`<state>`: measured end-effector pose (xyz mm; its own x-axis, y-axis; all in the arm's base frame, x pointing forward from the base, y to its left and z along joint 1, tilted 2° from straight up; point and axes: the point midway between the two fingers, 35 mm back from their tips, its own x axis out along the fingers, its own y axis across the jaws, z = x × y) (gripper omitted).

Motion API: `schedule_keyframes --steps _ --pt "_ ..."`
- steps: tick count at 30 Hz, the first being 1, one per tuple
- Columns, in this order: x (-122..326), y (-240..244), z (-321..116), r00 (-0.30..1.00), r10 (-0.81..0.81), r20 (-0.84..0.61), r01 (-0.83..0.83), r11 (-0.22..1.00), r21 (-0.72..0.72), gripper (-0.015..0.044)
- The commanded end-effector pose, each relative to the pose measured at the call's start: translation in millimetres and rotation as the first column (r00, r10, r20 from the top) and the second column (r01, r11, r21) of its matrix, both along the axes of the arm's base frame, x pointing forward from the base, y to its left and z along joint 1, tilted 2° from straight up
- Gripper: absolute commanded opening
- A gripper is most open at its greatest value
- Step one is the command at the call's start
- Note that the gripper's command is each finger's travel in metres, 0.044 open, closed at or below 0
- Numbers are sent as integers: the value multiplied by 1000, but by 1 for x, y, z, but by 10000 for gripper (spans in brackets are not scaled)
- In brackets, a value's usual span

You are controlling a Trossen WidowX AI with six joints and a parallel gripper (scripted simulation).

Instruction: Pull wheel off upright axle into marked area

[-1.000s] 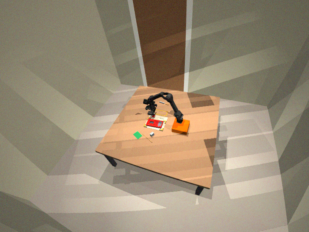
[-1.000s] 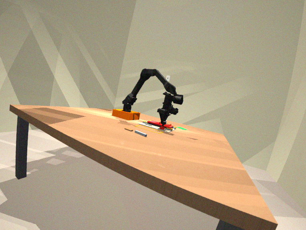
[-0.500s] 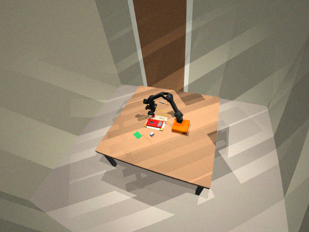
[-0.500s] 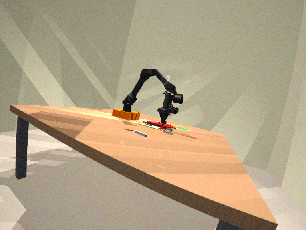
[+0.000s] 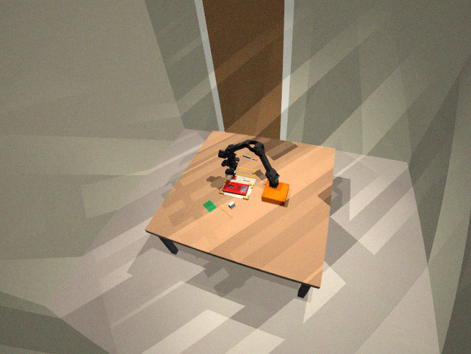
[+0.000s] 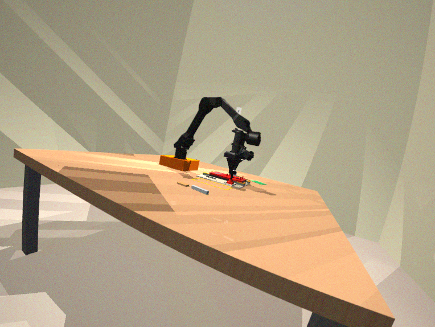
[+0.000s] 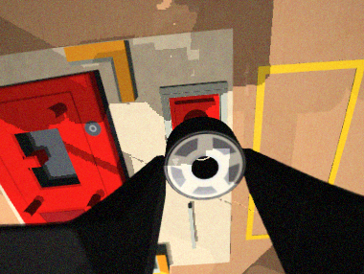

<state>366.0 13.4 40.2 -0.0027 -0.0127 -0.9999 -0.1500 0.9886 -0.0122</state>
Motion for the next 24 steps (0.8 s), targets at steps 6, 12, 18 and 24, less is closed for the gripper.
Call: schedule_keyframes --steps 6,12,18,24 --pt "1 0 6 1000 -4 9 4 1000 2 0" --pt "1 0 8 1000 -4 10 4 1000 2 0" --pt "0 0 27 1000 -4 10 4 1000 2 0" --pt "-5 0 43 1000 -4 9 4 1000 2 0"
